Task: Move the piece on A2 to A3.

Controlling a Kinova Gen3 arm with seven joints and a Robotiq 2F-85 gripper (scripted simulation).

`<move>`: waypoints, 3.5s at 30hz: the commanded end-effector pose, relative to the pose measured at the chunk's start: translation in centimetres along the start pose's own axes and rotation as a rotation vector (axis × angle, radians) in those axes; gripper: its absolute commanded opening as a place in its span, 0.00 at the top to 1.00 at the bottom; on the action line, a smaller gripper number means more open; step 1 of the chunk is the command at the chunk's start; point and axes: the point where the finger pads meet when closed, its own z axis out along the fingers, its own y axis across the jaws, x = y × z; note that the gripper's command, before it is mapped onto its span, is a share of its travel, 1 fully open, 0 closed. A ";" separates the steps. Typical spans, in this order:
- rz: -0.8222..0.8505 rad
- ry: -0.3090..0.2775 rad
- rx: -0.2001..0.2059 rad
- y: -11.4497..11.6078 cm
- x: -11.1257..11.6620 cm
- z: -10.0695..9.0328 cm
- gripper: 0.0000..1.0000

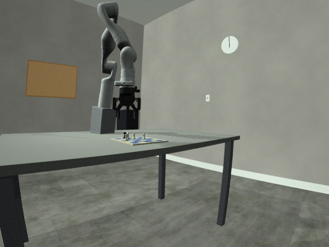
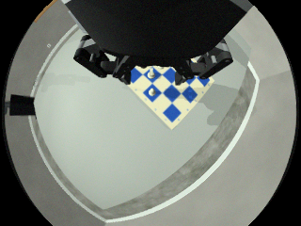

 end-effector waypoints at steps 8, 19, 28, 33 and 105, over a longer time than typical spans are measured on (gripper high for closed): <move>0.000 0.002 0.001 0.0 0.1 -0.1 0.00; 0.000 0.002 0.001 0.0 0.1 -1.0 0.00; 0.000 0.002 0.001 0.0 0.1 -4.4 0.00; 0.000 0.002 0.001 0.0 0.1 -6.5 0.00; 0.000 0.002 0.001 0.0 0.0 -7.8 0.00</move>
